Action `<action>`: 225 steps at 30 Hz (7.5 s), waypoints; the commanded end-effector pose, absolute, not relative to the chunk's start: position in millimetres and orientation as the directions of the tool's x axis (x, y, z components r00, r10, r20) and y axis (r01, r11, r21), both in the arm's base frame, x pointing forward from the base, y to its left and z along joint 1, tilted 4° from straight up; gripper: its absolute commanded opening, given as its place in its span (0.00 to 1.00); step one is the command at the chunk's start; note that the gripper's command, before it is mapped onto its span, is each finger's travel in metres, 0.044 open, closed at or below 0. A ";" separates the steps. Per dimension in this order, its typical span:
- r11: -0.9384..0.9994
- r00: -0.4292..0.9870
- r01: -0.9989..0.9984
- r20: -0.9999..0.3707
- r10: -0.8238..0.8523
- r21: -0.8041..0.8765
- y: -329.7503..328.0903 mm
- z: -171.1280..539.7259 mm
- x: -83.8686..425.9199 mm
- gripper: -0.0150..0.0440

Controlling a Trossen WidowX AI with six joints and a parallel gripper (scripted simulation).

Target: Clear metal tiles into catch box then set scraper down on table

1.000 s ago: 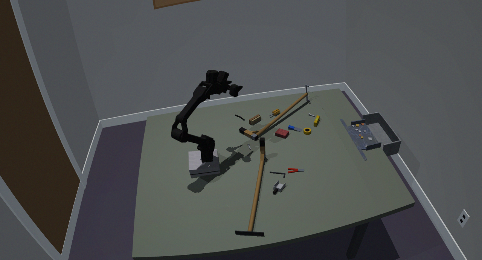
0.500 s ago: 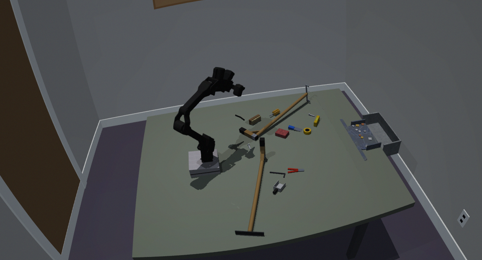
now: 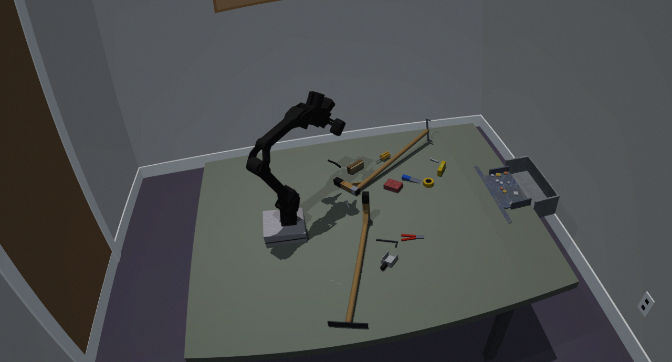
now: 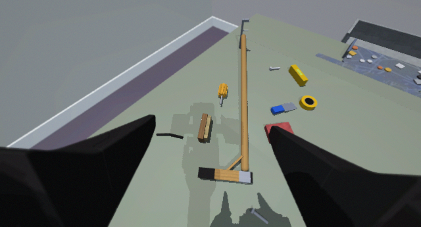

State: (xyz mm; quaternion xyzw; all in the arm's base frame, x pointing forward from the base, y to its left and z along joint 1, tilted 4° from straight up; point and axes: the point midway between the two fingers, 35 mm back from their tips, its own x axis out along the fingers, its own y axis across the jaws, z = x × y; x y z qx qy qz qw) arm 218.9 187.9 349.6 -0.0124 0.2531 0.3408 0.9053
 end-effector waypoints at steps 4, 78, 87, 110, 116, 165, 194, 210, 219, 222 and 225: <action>0.755 0.578 -0.621 -0.527 0.623 0.211 197.4 339.2 227.3 1.00; 0.656 0.061 -0.545 -0.755 0.652 0.522 226.8 248.6 295.8 0.33; 0.596 0.077 -0.698 -0.787 0.612 0.396 217.4 243.1 299.4 0.25; 0.298 0.106 -0.953 -0.859 0.501 0.056 192.0 230.4 306.9 0.25; 0.190 0.111 -0.982 -0.876 0.470 -0.022 185.1 227.5 308.4 0.25; -0.772 0.117 -0.593 -0.973 0.198 -0.229 125.2 209.7 314.7 0.25; -0.999 0.095 0.015 -0.995 0.030 -0.029 88.7 205.0 313.7 0.25; -0.999 0.095 0.031 -0.995 0.027 -0.024 89.1 188.1 318.2 0.25; -0.999 0.095 0.031 -0.995 0.027 -0.024 90.2 169.8 321.8 0.25; -0.999 0.095 0.031 -0.995 0.027 -0.024 90.4 163.7 322.7 0.25; -0.999 0.096 0.031 -0.995 0.028 -0.025 90.7 157.6 323.5 0.25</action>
